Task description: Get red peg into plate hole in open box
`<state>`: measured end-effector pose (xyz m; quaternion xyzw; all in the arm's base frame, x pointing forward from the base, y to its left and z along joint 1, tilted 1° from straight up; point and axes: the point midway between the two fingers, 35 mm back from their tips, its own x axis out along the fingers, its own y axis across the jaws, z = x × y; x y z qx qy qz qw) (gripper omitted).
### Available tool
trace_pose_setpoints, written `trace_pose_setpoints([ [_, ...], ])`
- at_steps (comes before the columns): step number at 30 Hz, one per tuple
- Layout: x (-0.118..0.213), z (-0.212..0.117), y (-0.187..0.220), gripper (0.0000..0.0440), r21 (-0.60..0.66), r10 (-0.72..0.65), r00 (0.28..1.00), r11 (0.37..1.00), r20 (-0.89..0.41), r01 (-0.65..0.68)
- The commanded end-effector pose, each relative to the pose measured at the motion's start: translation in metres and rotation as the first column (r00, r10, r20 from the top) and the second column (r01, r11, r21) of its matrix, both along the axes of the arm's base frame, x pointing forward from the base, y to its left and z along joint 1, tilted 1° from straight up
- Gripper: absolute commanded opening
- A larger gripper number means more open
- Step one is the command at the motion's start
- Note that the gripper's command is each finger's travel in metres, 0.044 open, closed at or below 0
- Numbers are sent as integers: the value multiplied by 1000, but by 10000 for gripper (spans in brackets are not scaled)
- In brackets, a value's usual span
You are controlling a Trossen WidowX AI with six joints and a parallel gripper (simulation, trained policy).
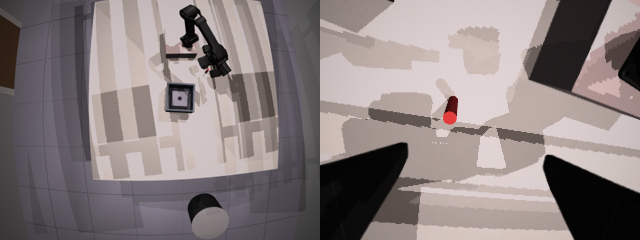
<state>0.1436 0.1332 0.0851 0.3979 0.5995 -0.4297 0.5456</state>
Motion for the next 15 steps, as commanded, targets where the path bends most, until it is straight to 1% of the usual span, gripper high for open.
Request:
trace_pose_setpoints([
  [1, -2, -11, -1, 436, -36, 3, 1000, 999, -16, -4],
  [15, 0, -54, -3, 425, -114, 34, 999, 993, -34, -38],
])
